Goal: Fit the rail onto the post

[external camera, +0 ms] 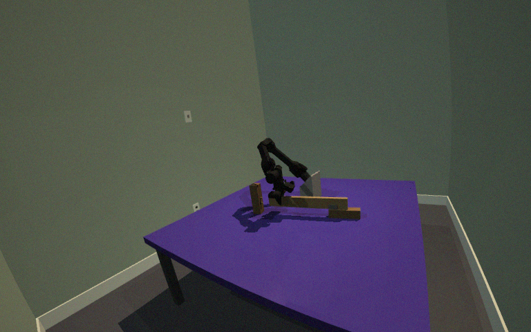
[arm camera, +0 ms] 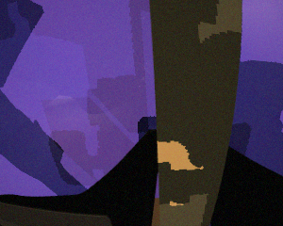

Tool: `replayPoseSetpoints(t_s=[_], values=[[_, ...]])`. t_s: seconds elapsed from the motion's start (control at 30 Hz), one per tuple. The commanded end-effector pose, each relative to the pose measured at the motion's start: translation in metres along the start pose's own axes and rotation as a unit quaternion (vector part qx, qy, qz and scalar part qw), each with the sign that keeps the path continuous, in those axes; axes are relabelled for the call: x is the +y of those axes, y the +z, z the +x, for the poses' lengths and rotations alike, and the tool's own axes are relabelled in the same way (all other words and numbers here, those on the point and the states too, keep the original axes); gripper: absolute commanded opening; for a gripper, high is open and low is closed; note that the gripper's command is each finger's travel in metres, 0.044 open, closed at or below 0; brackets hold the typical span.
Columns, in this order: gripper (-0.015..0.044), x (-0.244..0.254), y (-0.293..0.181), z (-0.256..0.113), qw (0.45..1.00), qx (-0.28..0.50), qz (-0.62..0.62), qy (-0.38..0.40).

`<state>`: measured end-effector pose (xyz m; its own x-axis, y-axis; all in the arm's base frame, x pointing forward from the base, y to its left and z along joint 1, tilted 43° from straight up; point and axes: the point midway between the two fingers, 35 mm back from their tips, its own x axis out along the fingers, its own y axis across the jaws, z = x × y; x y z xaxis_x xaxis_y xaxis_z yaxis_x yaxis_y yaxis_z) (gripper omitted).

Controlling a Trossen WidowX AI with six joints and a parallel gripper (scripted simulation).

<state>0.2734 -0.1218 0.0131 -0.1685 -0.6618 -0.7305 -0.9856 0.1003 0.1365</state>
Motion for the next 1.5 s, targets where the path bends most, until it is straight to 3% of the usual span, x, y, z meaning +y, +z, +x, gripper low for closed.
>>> replayPoseSetpoints(t_s=[0.0, 1.47], values=[[0.0000, 0.000, -0.002, -0.001, 1.000, 0.000, -0.002, 0.000], [0.0000, 0.000, -0.016, -0.001, 1.000, 0.001, -0.002, 0.000]])
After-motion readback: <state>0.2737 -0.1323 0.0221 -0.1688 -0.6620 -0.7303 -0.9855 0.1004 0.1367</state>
